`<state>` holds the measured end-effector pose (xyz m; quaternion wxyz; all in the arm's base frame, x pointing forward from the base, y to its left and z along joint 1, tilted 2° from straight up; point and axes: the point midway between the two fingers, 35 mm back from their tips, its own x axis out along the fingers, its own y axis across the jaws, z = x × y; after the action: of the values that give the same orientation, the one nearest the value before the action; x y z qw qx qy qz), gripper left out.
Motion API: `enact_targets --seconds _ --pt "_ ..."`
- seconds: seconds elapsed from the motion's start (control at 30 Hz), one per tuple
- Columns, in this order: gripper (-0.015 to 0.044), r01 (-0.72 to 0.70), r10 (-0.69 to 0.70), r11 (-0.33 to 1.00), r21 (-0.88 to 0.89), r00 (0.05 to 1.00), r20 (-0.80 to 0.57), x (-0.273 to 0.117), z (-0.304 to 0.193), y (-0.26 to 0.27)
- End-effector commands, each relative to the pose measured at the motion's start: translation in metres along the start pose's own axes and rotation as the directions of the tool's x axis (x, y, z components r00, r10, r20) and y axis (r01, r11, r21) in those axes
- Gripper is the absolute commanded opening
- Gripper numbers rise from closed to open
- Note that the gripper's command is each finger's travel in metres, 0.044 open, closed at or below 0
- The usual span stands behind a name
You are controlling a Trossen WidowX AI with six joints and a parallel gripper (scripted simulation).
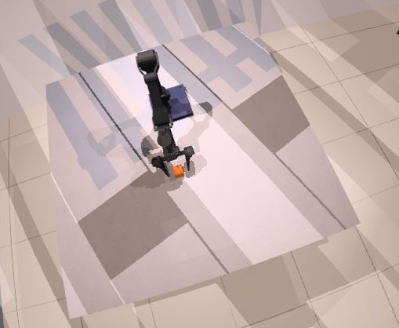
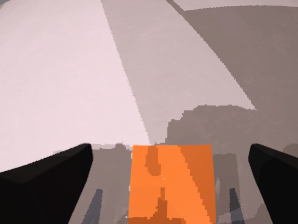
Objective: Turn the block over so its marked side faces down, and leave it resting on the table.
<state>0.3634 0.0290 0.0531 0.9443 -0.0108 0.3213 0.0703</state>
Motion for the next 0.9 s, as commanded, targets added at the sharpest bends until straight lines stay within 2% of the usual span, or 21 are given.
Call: enact_targets --seconds 0.0,0.13,0.6,0.87 --pt "0.0440 0.009 -0.011 1.000 -0.009 0.974 -0.227 -0.040 0.027 0.000" --pt "0.0440 0.003 -0.008 1.000 -0.016 0.949 -0.316 -0.065 0.031 0.003" --pt "0.0440 0.003 -0.008 1.000 -0.015 0.947 -0.321 -0.065 0.031 0.003" --pt "0.0440 0.003 -0.009 1.000 -0.011 0.846 -0.534 -0.055 0.053 0.002"
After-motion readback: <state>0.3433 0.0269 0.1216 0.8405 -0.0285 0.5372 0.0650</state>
